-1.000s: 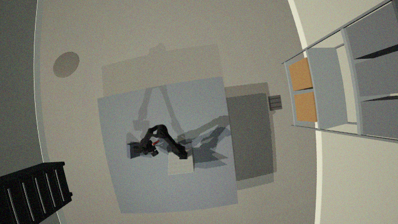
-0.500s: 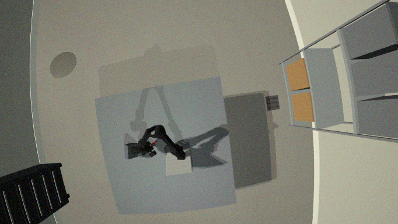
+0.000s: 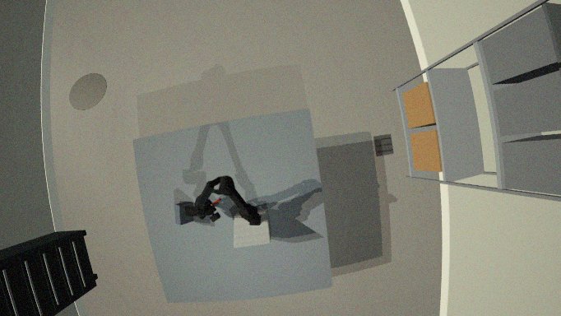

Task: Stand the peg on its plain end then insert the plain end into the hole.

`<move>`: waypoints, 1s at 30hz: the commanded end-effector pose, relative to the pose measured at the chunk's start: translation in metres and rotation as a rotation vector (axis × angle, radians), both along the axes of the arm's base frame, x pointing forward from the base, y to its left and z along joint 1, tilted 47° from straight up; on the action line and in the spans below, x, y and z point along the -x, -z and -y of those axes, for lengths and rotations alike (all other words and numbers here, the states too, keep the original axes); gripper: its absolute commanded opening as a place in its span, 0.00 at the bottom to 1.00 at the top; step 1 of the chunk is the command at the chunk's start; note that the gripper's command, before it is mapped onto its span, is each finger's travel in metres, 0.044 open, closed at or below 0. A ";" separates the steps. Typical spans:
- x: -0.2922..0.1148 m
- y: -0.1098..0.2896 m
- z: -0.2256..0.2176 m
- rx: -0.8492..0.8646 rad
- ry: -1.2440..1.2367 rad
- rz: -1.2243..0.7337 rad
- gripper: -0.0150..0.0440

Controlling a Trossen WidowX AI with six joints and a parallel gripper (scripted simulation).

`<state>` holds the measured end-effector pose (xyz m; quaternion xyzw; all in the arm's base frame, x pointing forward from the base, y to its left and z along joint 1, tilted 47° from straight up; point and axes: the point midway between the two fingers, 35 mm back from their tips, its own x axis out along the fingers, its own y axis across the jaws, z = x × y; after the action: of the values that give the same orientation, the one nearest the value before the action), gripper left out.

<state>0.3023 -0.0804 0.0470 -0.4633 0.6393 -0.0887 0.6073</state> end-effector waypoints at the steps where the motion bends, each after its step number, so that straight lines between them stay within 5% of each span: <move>1: 0.003 -0.003 -0.001 -0.024 -0.029 0.027 0.34; 30: 0.015 -0.017 -0.006 -0.145 -0.200 0.166 0.34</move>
<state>0.2895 -0.0736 0.0619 -0.4705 0.5536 -0.0257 0.6867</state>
